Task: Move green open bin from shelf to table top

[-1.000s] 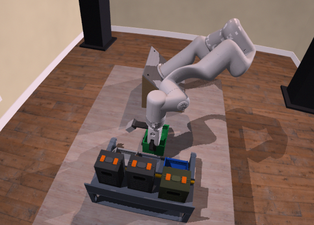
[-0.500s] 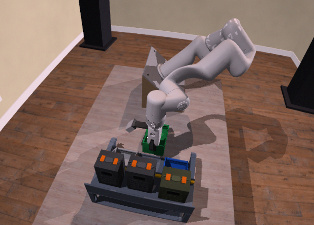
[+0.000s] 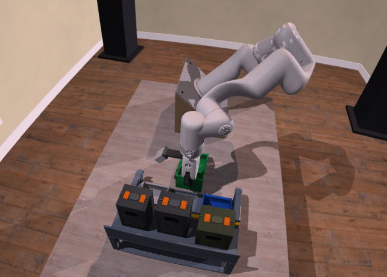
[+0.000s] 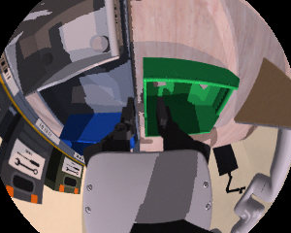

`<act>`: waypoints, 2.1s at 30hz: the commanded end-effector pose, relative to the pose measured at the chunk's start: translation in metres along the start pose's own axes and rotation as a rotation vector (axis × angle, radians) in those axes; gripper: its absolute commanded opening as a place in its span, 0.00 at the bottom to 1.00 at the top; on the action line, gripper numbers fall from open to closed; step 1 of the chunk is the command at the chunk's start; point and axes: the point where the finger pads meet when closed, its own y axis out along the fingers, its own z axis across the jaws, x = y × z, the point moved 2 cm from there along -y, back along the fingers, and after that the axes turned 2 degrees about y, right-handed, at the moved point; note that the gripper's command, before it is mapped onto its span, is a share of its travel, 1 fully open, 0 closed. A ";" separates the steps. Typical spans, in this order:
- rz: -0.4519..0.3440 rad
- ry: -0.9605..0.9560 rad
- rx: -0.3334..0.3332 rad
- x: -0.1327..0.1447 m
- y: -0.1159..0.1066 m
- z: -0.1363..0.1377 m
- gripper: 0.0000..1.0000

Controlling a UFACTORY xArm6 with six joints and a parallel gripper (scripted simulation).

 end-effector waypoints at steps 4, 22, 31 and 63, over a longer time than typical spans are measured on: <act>0.001 -0.001 -0.004 0.000 -0.001 -0.001 0.33; 0.001 -0.001 -0.004 0.000 -0.001 -0.001 0.33; 0.001 -0.001 -0.004 0.000 -0.001 -0.001 0.33; 0.001 -0.001 -0.003 0.000 -0.082 -0.001 0.33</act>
